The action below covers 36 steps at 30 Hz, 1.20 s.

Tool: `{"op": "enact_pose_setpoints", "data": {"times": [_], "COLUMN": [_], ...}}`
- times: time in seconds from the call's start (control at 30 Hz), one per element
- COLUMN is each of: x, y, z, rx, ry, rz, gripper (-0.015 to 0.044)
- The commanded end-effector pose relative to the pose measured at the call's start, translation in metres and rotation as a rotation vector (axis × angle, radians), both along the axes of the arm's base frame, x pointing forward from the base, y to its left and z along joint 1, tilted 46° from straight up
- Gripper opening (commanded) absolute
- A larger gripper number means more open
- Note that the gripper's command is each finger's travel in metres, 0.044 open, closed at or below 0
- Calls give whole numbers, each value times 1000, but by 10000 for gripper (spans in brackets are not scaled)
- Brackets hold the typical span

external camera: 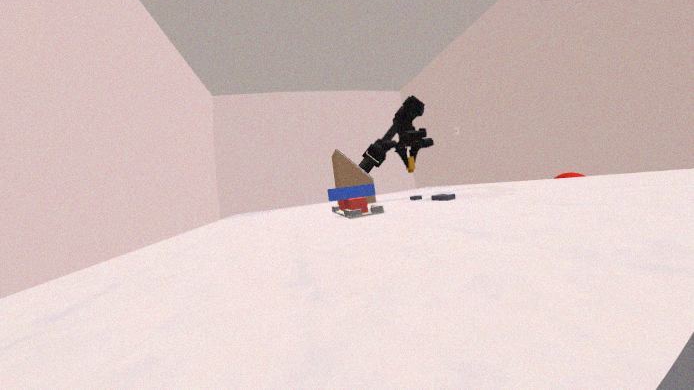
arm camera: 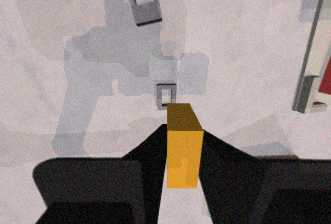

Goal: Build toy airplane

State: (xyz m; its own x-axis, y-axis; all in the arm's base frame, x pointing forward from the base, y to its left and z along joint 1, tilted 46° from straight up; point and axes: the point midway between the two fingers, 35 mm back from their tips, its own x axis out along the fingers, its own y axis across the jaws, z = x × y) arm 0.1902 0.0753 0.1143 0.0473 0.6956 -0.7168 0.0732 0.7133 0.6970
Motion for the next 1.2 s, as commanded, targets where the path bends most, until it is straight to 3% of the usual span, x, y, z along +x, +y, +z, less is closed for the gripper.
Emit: {"op": "enact_pose_setpoints", "data": {"times": [0.0,0.33,1.17], "x": [-1,-5,29], "y": [-7,-20,-69], "z": [11,26,-27], "rx": [8,22,-9], "ry": [-9,-8,-20], "rz": [1,-4,-4], "gripper": [0,0,0]}}
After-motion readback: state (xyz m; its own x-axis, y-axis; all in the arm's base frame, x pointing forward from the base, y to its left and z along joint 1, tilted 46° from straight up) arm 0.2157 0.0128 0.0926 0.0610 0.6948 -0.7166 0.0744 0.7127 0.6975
